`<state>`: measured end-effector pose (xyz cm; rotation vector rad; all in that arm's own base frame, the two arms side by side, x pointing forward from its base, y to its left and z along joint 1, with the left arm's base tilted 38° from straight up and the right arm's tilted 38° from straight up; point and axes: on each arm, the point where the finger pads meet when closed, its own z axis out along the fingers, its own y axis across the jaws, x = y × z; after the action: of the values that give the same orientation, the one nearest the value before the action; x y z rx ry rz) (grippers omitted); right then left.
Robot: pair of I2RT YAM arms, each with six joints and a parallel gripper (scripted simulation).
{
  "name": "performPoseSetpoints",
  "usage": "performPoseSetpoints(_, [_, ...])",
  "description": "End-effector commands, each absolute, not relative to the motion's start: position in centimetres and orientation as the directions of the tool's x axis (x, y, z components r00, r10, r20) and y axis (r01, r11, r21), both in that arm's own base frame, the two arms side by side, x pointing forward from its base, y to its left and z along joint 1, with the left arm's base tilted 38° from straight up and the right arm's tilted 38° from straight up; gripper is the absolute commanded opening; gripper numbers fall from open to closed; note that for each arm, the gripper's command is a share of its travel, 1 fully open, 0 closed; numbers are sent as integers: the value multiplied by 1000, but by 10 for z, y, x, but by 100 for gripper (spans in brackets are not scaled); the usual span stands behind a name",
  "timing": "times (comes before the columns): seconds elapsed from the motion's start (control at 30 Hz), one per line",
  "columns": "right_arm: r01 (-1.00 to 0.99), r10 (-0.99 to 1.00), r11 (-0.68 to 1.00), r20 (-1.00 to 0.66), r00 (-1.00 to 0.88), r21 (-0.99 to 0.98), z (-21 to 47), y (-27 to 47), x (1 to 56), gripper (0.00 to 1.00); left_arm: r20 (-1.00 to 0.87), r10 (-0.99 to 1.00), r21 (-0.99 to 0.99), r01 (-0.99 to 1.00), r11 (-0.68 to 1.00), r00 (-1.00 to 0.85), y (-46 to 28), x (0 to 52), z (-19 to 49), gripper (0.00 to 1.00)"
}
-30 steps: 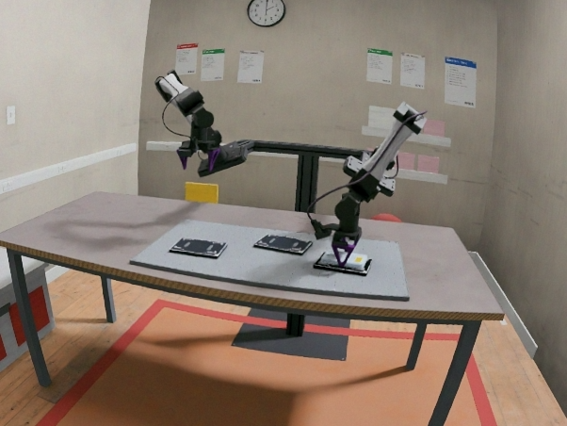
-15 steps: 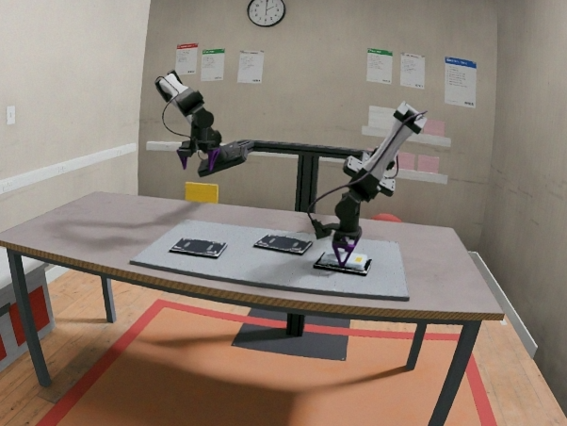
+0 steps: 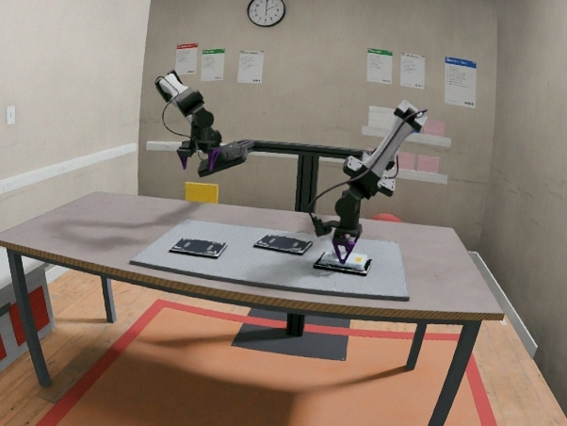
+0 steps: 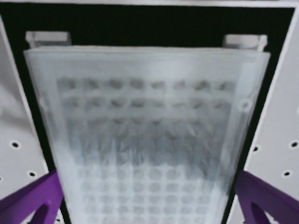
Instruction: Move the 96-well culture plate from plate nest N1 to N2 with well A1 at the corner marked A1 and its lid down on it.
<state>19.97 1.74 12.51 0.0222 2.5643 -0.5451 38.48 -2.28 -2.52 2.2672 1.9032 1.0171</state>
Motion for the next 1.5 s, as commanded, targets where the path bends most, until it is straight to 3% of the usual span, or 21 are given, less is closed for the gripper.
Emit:
performPoseSetpoints(0.0, [112,-94,920,-491,-866,-374,127,18,200,100,466,883,415,867,-276,58,-33,381,-15,100])
performPoseSetpoints(1.47, [112,-94,920,-491,-866,-374,127,18,200,100,464,884,420,864,-277,57,-38,386,-11,100])
